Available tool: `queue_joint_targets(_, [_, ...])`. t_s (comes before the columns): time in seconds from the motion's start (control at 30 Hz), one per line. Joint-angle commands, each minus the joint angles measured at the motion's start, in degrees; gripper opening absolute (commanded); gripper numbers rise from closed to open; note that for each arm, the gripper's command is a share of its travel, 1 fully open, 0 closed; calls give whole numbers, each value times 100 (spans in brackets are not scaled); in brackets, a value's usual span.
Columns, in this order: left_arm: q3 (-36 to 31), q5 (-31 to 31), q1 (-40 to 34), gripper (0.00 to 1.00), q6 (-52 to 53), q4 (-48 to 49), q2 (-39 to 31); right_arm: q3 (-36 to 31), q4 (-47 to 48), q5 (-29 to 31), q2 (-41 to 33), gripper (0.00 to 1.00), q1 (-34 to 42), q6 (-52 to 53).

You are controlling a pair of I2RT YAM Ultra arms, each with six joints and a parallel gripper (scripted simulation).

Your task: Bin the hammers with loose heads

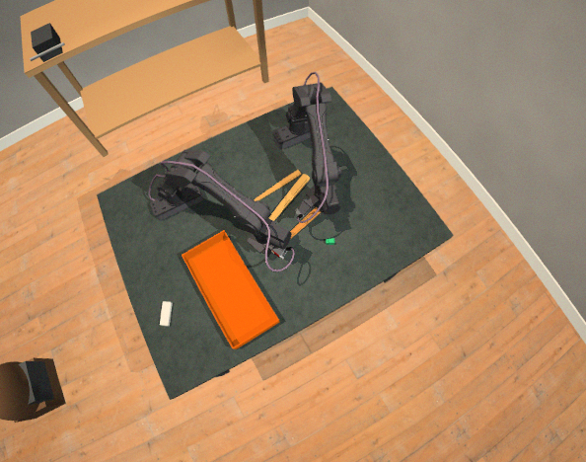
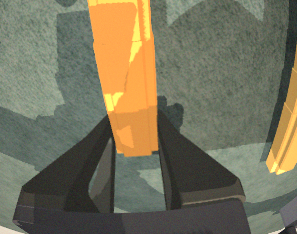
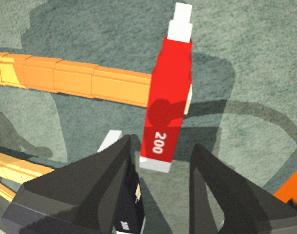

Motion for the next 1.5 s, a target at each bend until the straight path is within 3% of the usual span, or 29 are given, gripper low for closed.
queue_joint_targets(0.0, [20,-27,30,21,38,-33,-86,184,-83,8,-228,41,-73,-63])
queue_joint_targets(0.43, [20,-27,30,21,38,-33,-86,356,-364,-15,-408,41,-107,-79])
queue_joint_targets(0.6, [20,-27,30,21,38,-33,-86,563,-718,-64,-563,98,-133,-111])
queue_joint_targets(0.63, [20,-27,30,21,38,-33,-86,636,-837,-61,-613,100,-140,-118])
queue_joint_targets(1.07, [20,-27,30,21,38,-33,-86,723,-1132,26,-509,100,-27,-62])
queue_joint_targets(1.27, [20,-27,30,21,38,-33,-86,707,-982,-171,-494,100,-75,-609])
queue_joint_targets(1.47, [20,-27,30,21,38,-33,-86,513,-576,-608,-415,100,-289,-2481])
